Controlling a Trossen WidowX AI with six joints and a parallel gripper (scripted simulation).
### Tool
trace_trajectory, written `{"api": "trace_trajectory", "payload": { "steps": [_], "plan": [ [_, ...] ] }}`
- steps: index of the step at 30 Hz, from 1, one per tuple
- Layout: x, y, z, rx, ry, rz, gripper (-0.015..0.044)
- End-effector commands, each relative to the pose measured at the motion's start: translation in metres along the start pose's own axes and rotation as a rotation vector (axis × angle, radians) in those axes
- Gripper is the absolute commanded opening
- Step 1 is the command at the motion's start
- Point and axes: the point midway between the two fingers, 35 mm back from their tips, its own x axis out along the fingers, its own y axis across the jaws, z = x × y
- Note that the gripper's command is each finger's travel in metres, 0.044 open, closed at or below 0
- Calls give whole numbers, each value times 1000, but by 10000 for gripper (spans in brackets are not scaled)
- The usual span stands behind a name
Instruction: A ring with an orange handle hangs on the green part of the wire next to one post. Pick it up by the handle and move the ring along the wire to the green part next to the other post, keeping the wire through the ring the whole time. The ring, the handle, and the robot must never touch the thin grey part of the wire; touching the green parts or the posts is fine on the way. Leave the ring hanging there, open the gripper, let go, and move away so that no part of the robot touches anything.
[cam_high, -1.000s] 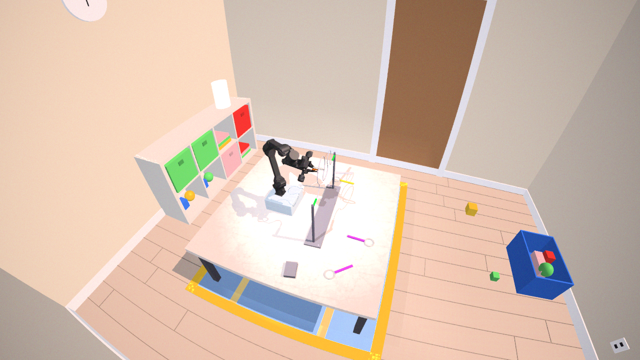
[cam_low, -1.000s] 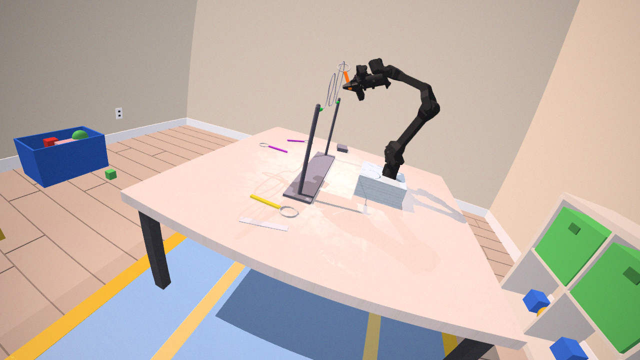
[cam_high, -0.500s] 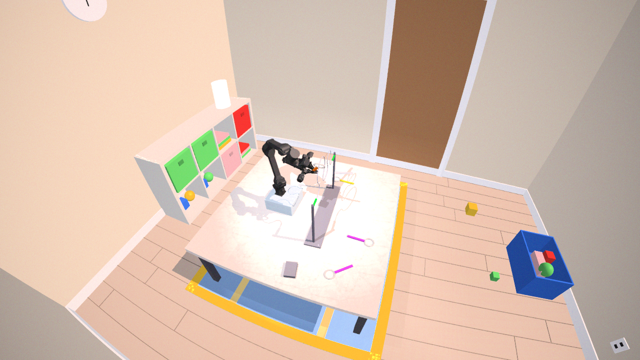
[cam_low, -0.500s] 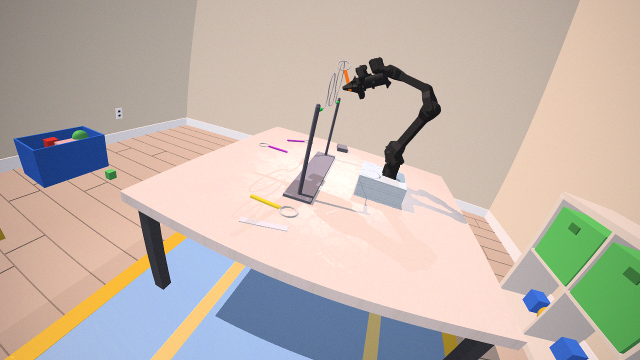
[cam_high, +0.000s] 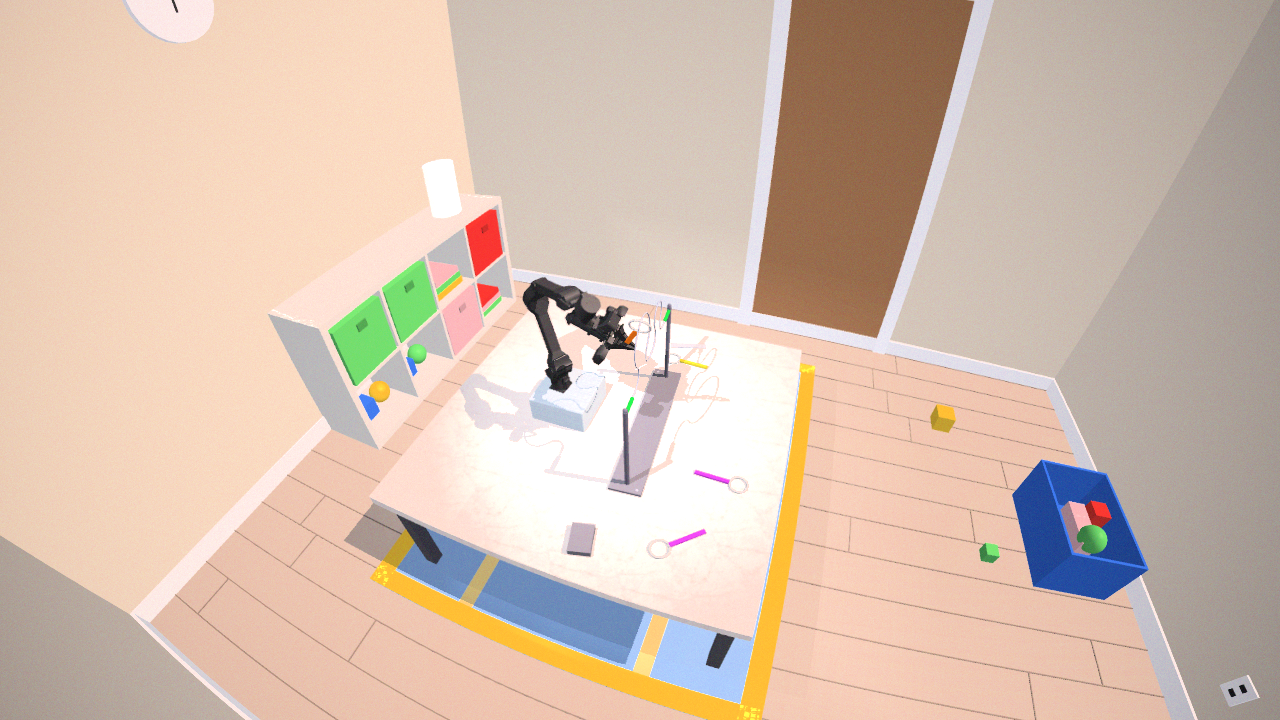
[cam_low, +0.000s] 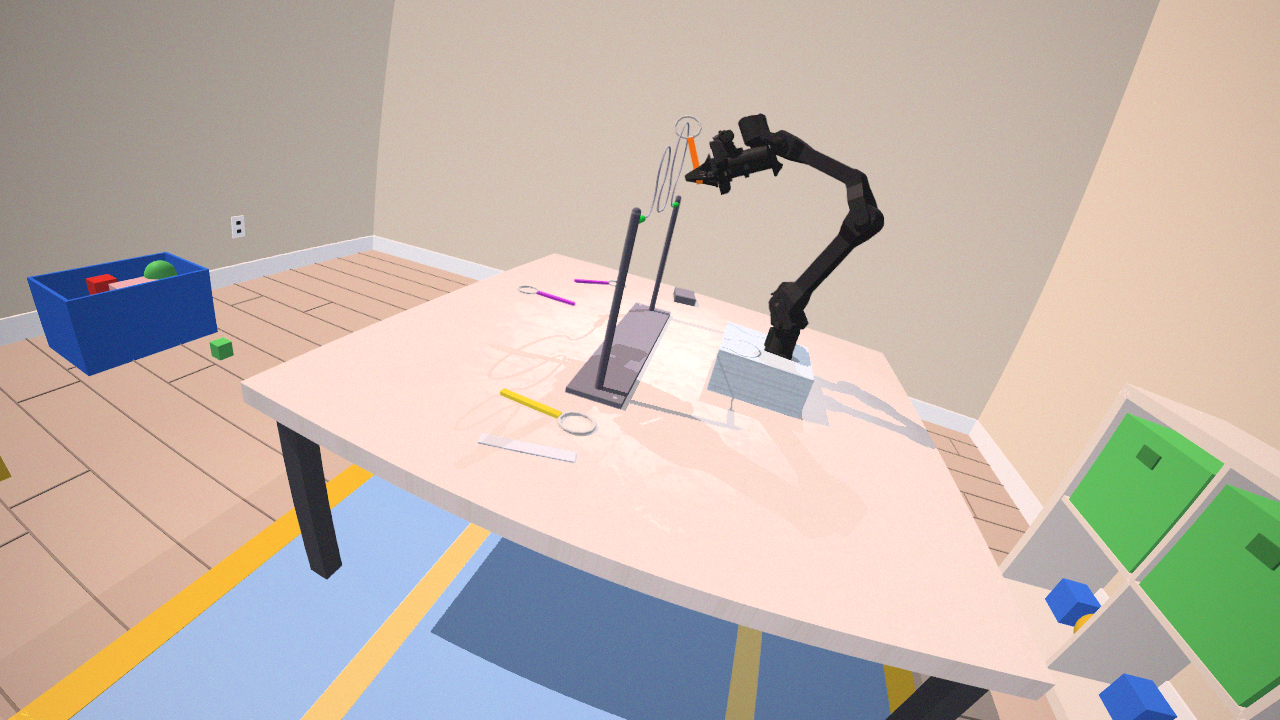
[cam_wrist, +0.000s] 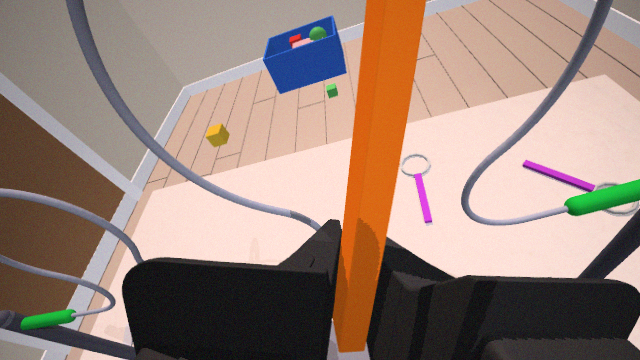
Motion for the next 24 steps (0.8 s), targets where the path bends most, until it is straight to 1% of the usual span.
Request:
{"api": "trace_trajectory", "payload": {
  "steps": [1, 24],
  "plan": [
    [0, -2, -1, -46, -8, -27, -150],
    [0, -12, 1, -293, -45, -165, -150]
  ]
}}
